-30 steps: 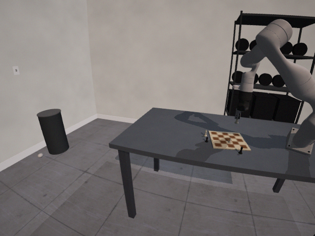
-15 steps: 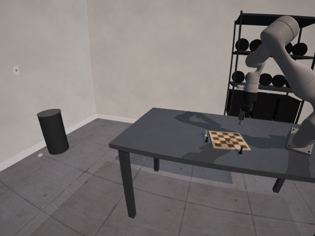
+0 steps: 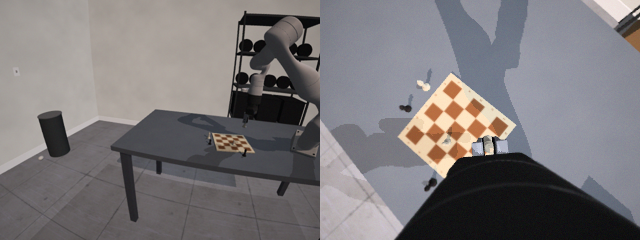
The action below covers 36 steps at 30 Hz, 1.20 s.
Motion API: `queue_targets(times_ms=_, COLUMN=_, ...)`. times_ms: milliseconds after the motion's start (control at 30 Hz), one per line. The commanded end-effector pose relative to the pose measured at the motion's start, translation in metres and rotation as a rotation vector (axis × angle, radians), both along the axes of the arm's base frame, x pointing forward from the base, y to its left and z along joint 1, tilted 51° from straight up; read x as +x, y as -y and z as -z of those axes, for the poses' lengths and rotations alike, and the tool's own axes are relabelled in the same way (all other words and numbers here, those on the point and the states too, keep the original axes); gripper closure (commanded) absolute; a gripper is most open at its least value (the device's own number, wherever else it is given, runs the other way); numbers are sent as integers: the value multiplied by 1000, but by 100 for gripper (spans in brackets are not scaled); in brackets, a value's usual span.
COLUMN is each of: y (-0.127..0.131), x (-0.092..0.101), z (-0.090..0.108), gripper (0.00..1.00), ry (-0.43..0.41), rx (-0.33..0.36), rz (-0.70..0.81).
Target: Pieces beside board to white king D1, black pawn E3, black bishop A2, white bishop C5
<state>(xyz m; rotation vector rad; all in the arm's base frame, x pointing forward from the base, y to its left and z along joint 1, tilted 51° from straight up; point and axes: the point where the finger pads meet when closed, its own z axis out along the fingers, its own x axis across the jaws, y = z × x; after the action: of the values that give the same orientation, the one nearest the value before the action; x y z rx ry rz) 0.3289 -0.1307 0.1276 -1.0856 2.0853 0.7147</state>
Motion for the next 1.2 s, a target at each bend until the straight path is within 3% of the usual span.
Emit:
queue_targets(times_ms=0, y=-5, x=3, z=3, gripper=100, ry=6, rx=-1, rz=-5)
queue_targets(times_ms=500, y=-53, x=23, z=46, gripper=100, ry=5, rx=-1, rz=-5)
queue_targets(times_ms=1167, y=-62, x=27, z=54, gripper=100, ry=5, rx=-2, rz=-5)
